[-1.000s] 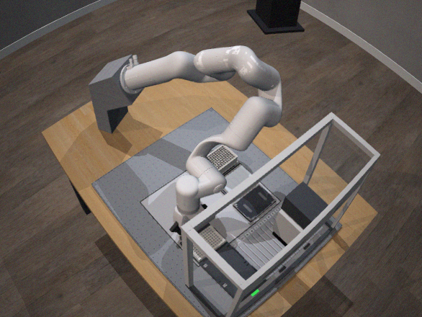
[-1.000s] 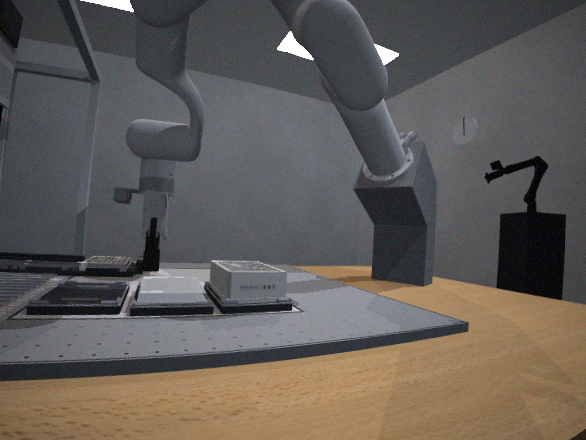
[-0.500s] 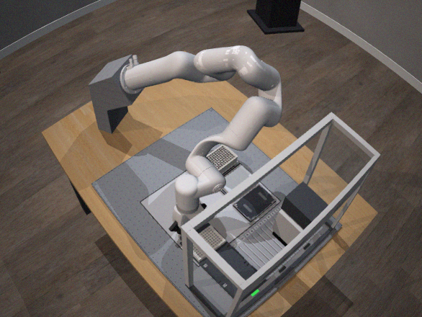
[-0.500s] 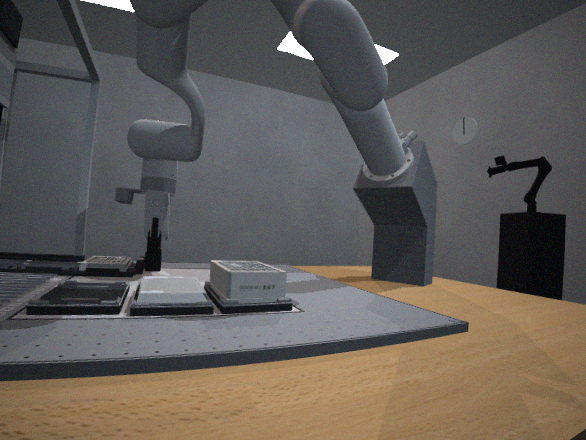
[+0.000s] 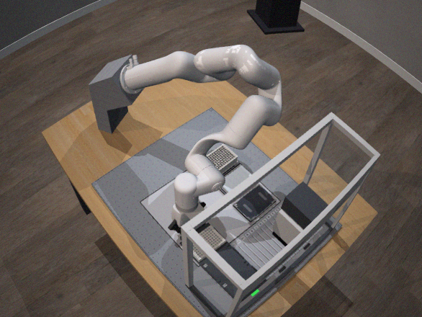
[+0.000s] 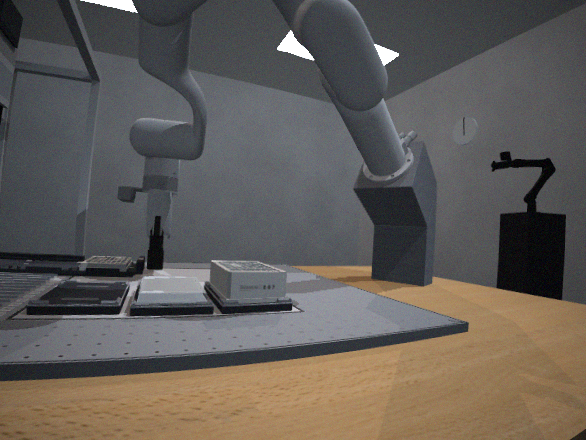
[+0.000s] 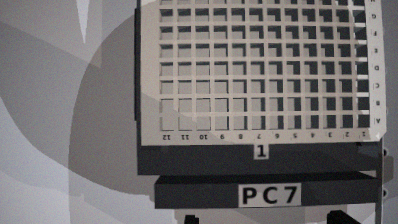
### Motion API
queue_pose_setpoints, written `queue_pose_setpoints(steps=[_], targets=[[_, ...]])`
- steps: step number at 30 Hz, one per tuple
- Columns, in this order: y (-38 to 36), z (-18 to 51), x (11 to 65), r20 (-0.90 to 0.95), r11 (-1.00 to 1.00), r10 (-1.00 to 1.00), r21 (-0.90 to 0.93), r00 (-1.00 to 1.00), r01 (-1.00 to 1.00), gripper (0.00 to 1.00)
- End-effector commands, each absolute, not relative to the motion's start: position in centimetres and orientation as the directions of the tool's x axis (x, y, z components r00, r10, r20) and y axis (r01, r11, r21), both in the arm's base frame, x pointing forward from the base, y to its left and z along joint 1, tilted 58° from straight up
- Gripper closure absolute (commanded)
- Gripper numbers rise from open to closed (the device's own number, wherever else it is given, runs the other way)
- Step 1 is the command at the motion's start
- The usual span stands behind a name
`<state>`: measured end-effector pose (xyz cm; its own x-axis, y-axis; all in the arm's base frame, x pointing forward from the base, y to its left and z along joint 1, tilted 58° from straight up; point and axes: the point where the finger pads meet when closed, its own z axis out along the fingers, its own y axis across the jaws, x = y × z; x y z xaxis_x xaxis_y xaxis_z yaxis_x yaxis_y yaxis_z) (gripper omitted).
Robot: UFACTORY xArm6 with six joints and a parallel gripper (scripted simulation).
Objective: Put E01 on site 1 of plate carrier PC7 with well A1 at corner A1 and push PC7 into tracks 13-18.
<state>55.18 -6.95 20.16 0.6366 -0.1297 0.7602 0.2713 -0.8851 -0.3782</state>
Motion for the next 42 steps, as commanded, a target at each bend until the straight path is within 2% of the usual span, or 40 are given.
queue_pose_setpoints(steps=[1,42], targets=[[-7.3,20.6,54.8,0.761,-0.886,-0.130,-0.377,0.635,0.271,0.18],[-9.9,23.7,50.5,0.762,-0.886,-0.130,-0.377,0.635,0.271,0.18]])
